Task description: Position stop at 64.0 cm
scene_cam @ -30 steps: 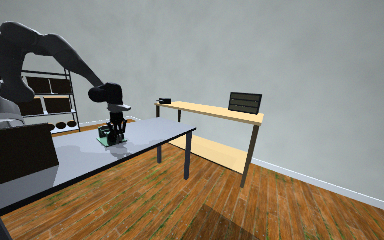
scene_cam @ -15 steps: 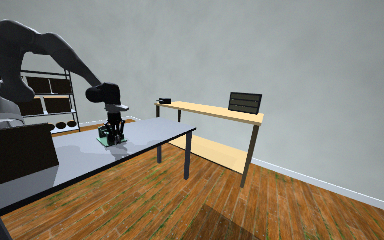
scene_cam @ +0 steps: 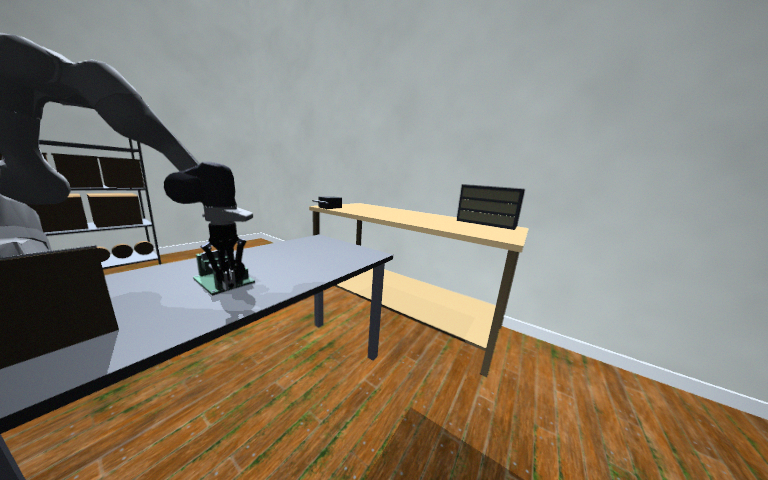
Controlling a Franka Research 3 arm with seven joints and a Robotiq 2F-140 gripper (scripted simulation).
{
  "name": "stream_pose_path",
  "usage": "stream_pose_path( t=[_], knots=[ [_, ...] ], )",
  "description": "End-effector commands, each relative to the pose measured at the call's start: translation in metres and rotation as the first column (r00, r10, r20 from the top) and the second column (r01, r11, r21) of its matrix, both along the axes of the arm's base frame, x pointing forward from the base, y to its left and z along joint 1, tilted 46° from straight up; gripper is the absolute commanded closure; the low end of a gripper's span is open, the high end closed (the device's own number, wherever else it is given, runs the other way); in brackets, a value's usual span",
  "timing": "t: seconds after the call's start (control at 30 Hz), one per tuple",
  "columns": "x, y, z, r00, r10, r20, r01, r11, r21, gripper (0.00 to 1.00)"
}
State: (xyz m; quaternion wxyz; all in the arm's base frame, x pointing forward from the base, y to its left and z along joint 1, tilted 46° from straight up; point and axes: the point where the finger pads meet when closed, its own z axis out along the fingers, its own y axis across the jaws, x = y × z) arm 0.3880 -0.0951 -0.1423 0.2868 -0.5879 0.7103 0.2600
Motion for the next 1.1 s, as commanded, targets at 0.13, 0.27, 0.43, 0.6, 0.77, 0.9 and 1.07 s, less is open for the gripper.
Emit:
stream_pose_path(
  t=[0.13, 0.27, 0.43, 0.6, 0.77, 0.9, 1.07],
  knots=[
    [-0.011, -0.007, 0.007, 1.0, 0.006, 0.003, -0.006, 1.0, -0.001, 0.96],
    [-0.014, -0.011, 0.012, 1.0, 0.006, 0.003, -0.006, 1.0, -0.001, 0.96],
    [-0.016, -0.016, 0.017, 1.0, 0.006, 0.003, -0.006, 1.0, -0.001, 0.96],
    [-0.015, -0.027, 0.028, 1.0, 0.006, 0.003, -0.006, 1.0, -0.001, 0.96],
    [-0.009, -0.037, 0.036, 1.0, 0.006, 0.003, -0.006, 1.0, -0.001, 0.96],
    [-0.004, -0.041, 0.039, 1.0, 0.006, 0.003, -0.006, 1.0, -0.001, 0.96],
    [0.003, -0.045, 0.041, 1.0, 0.006, 0.003, -0.006, 1.0, -0.001, 0.96]
  ],
)
